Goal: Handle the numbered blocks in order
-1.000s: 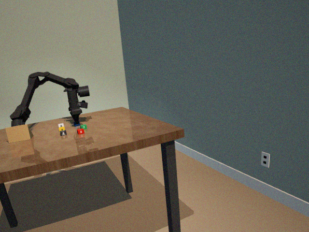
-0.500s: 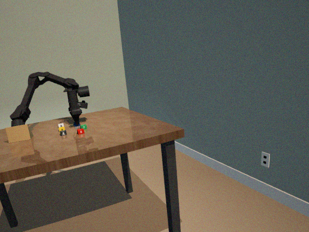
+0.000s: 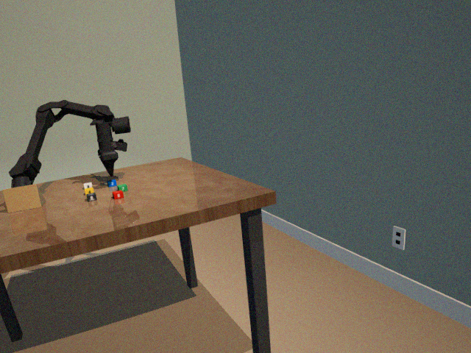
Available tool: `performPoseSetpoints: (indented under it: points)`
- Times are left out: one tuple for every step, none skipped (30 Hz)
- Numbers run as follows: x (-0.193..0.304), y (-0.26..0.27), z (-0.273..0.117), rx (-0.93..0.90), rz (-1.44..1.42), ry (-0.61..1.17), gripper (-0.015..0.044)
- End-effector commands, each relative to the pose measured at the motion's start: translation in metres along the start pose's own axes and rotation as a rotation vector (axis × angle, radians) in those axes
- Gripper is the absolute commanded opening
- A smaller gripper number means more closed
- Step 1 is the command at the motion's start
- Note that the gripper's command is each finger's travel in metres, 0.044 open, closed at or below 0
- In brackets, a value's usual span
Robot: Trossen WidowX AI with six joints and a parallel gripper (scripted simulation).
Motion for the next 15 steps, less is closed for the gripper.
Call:
performPoseSetpoints:
  points:
    - [-0.003,-0.002,-0.033,0.011,-0.003,-0.006,0.0295]
    - [-0.003,-0.002,-0.047,0.012,-0.002,-0.005,0.0269]
    - [-0.002,-0.002,-0.061,0.011,-0.002,-0.005,0.0243]
    - [-0.001,-0.001,-0.072,0.01,-0.002,-0.004,0.0216]
    - [0.0,-0.001,-0.078,0.01,-0.002,-0.004,0.019]
    - [0.0,-0.001,-0.08,0.009,-0.002,-0.004,0.0164]
    - [0.0,-0.001,-0.08,0.009,-0.002,-0.004,0.0138]
    - [0.0,-0.001,-0.08,0.009,-0.002,-0.004,0.012]
    - [0.0,-0.001,-0.08,0.009,-0.002,-0.004,0.012]
    - [0.0,-0.001,-0.08,0.009,-0.002,-0.004,0.012]
    - [0.0,-0.001,-0.08,0.009,-0.002,-0.004,0.012]
    - [0.0,-0.001,-0.08,0.009,-0.002,-0.004,0.012]
    - [0.0,-0.001,-0.08,0.009,-0.002,-0.004,0.012]
    - [0.0,-0.001,-0.08,0.009,-0.002,-0.004,0.012]
    - [0.0,-0.001,-0.08,0.009,-0.002,-0.004,0.012]
Point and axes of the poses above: the point midway between the two fingers, 35 mm back from their tips, its own z axis out along the fingers, its own y axis across the jaws, x = y × z, the point moved 4 cm from there along -z, back along the fingers, and after that the axes turned 8 degrees about -z, right-handed, at the moved point
